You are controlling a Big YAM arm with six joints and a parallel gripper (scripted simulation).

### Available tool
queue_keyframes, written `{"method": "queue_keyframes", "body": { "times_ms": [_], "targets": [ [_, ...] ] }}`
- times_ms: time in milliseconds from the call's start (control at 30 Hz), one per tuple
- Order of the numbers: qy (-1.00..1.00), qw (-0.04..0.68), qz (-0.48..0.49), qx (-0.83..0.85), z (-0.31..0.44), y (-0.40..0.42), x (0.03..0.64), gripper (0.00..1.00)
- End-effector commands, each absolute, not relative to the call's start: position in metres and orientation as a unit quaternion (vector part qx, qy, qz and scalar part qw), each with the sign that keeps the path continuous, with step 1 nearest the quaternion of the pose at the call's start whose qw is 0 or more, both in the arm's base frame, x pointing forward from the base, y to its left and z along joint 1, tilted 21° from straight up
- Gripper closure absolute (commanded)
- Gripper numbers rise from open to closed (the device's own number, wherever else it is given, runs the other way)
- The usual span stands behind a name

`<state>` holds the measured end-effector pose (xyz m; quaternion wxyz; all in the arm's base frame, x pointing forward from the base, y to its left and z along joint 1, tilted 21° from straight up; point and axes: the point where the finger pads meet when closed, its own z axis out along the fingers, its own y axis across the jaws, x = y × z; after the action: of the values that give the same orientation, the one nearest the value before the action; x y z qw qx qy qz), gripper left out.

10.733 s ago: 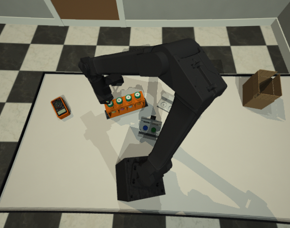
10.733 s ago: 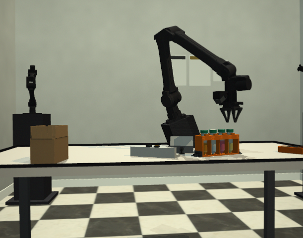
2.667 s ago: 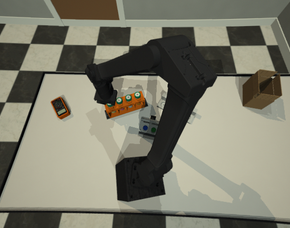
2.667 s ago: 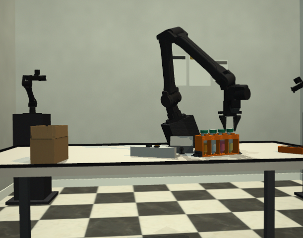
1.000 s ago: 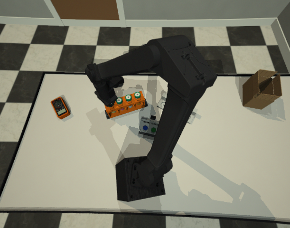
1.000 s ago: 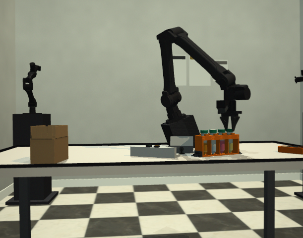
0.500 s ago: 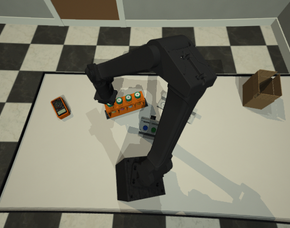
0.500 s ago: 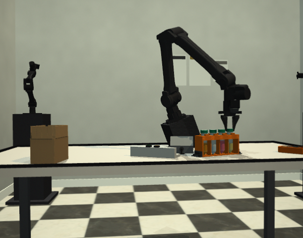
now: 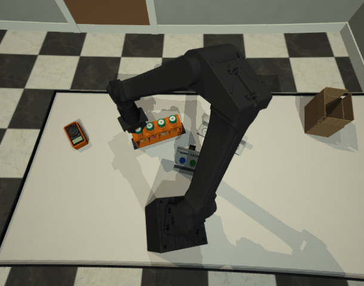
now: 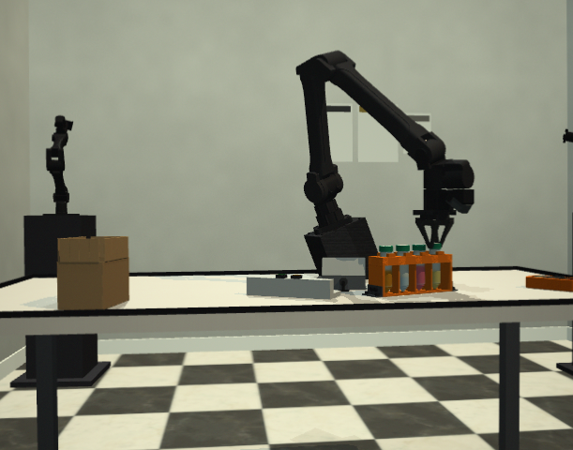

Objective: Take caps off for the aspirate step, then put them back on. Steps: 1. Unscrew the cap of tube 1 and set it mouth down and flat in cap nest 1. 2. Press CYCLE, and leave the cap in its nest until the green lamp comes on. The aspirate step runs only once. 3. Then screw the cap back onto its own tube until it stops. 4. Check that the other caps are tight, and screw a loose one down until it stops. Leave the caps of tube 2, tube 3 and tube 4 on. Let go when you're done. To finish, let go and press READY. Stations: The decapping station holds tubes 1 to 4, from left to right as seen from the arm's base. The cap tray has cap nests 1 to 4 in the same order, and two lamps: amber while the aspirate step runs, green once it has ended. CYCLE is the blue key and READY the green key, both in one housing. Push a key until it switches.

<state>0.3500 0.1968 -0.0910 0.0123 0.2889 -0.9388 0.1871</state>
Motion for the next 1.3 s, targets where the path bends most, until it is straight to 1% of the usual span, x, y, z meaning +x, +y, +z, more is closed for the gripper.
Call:
{"method": "queue_keyframes", "body": {
  "times_ms": [0, 67, 567, 633, 1067, 1267],
  "targets": [
    [-0.891, 0.014, 0.176, 0.419, -0.0744, 0.2102, 0.3687, 1.00],
    [-0.891, 0.014, 0.176, 0.419, -0.0744, 0.2102, 0.3687, 1.00],
    [-0.675, 0.078, 0.158, 0.717, -0.0743, 0.2090, 0.3686, 1.00],
    [-0.675, 0.078, 0.158, 0.717, -0.0743, 0.2090, 0.3686, 1.00],
    [-0.414, 0.124, 0.125, 0.893, -0.0741, 0.2088, 0.3692, 1.00],
    [-0.413, 0.124, 0.126, 0.893, -0.0742, 0.2085, 0.3692, 1.00]
  ]
}}
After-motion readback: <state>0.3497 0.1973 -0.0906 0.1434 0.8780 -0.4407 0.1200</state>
